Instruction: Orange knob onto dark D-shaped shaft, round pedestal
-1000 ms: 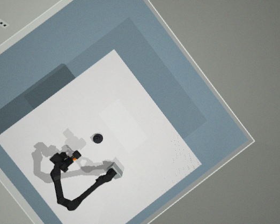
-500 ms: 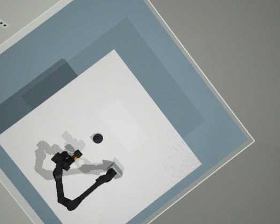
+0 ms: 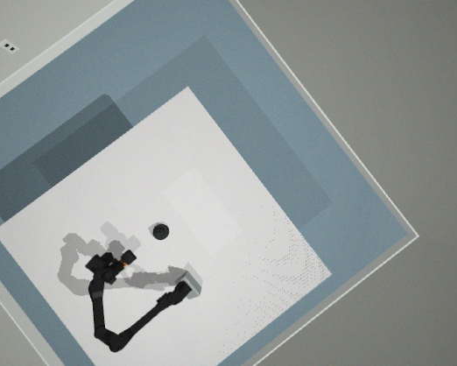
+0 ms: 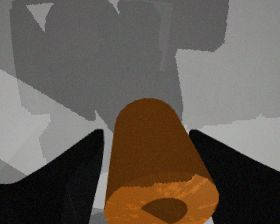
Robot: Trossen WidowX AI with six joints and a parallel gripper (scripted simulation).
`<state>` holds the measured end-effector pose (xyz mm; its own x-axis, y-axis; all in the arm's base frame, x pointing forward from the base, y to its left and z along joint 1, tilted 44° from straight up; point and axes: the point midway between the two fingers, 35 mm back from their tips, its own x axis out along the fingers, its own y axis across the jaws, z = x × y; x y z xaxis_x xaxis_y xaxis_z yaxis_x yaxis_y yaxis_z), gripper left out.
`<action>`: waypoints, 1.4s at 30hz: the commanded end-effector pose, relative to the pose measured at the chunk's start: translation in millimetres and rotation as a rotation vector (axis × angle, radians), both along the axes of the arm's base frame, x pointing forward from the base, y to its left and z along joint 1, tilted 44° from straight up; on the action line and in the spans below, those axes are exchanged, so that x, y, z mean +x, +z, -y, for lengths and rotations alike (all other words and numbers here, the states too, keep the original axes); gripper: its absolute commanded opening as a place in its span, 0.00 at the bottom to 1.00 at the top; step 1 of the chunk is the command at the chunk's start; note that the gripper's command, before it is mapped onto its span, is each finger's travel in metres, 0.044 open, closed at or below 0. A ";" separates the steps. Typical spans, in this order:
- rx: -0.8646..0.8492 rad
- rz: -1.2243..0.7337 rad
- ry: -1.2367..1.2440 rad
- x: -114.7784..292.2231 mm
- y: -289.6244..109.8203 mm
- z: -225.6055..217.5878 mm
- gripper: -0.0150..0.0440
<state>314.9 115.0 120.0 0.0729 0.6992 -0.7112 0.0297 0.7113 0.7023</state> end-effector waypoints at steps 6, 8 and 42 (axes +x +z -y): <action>0.000 -0.005 -0.003 -0.3 -1.2 -0.1 0.49; -0.001 -0.005 -0.003 -0.1 -0.7 0.6 0.40; -0.005 -0.013 -0.057 -1.9 76.3 116.5 0.25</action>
